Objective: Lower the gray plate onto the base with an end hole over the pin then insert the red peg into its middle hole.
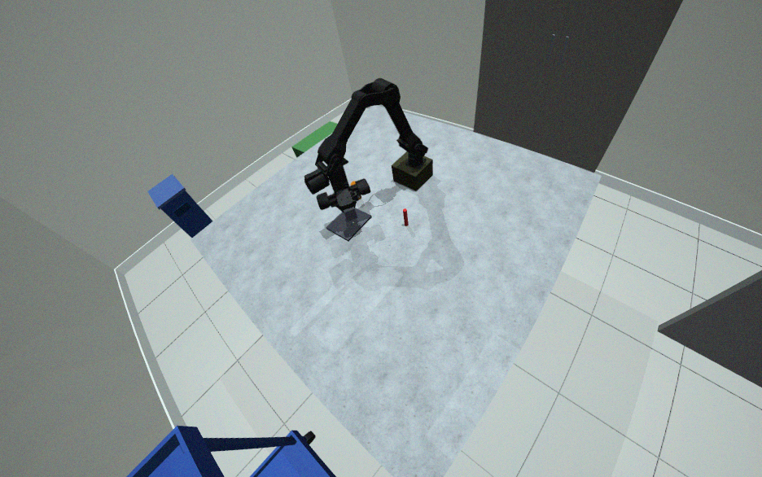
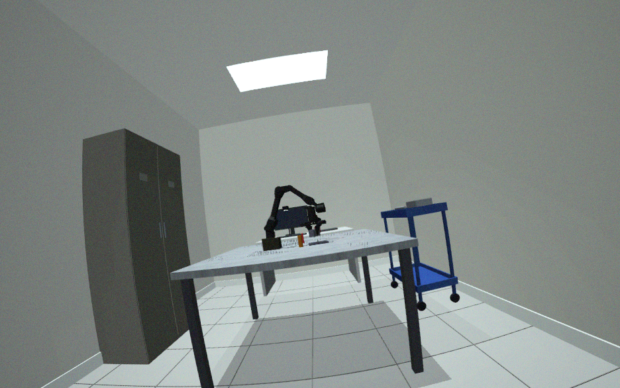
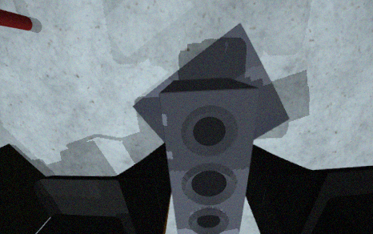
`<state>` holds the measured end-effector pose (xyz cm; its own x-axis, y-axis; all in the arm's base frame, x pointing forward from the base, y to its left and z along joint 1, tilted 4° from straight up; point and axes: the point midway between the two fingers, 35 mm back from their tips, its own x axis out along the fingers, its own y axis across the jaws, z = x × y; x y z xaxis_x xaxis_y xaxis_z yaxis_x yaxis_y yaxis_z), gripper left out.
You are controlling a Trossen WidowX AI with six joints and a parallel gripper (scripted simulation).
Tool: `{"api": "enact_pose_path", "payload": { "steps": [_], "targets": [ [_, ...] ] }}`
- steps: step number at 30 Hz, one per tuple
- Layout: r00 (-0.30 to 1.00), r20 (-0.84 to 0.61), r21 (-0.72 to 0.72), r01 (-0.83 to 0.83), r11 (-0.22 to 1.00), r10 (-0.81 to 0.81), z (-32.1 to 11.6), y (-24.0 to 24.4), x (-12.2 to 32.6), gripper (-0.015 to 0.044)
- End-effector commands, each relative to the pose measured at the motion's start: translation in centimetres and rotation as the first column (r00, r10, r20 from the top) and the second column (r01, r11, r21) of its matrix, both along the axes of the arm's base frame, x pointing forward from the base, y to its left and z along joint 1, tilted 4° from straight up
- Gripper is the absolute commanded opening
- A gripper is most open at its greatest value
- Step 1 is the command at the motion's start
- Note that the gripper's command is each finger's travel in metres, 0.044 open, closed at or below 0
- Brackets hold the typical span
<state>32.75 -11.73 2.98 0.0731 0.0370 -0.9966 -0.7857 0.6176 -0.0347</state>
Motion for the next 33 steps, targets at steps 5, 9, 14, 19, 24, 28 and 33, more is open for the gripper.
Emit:
{"api": "enact_pose_path", "payload": {
  "steps": [5,9,14,19,24,28,33],
  "targets": [
    [1.0,0.001,0.004,-0.004,1.0,0.004,-0.1,0.0,0.0,0.0],
    [1.0,0.001,0.004,-0.004,1.0,0.004,-0.1,0.0,0.0,0.0],
    [1.0,0.001,0.004,-0.004,1.0,0.004,-0.2,0.1,0.0,0.0],
    [1.0,0.001,0.004,-0.004,1.0,0.004,-1.1,0.1,0.1,0.0],
    [1.0,0.001,0.004,-0.004,1.0,0.004,-1.8,0.2,0.1,0.0],
    [1.0,0.001,0.004,-0.004,1.0,0.004,-1.8,0.2,0.1,0.0],
    [1.0,0.001,0.004,-0.004,1.0,0.004,-2.4,0.2,0.2,0.0]
  ]
}}
